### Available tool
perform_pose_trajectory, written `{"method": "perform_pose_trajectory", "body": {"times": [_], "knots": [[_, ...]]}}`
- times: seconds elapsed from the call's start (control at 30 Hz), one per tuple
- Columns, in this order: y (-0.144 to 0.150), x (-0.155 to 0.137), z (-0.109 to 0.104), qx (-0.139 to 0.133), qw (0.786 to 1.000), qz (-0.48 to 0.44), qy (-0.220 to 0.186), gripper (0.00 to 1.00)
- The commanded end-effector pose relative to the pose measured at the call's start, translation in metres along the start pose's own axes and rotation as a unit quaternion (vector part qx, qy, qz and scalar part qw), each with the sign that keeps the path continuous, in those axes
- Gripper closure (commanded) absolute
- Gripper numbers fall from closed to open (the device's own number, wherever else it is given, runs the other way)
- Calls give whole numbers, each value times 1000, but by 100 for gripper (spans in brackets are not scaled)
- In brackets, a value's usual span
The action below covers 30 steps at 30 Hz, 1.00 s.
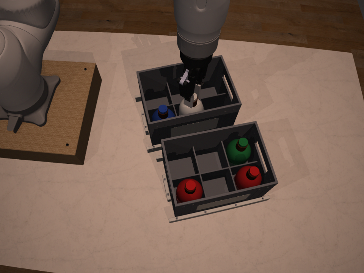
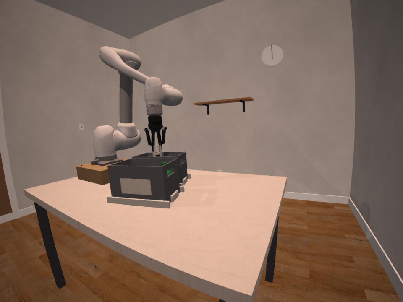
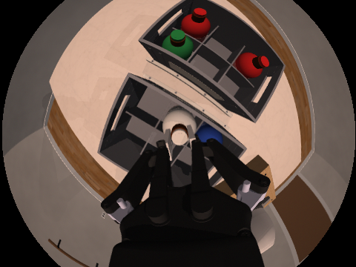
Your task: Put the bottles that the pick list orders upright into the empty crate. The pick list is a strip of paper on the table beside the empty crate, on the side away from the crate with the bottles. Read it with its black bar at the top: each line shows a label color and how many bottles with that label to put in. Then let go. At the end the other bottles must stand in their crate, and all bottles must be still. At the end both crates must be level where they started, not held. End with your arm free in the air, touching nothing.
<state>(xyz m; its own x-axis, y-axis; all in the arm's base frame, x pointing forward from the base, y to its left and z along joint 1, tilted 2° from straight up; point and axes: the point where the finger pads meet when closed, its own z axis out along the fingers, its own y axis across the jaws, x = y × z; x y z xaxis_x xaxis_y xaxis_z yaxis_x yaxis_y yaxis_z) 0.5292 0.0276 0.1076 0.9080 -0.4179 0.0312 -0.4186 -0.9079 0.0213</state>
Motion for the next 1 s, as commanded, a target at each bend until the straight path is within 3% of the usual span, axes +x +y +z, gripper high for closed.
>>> {"method": "perform_pose_trajectory", "body": {"times": [0.0, 0.97], "knots": [[0, 0, 1, 0, 1000, 0, 0, 100], [0, 0, 14, 0, 1000, 0, 0, 100]]}}
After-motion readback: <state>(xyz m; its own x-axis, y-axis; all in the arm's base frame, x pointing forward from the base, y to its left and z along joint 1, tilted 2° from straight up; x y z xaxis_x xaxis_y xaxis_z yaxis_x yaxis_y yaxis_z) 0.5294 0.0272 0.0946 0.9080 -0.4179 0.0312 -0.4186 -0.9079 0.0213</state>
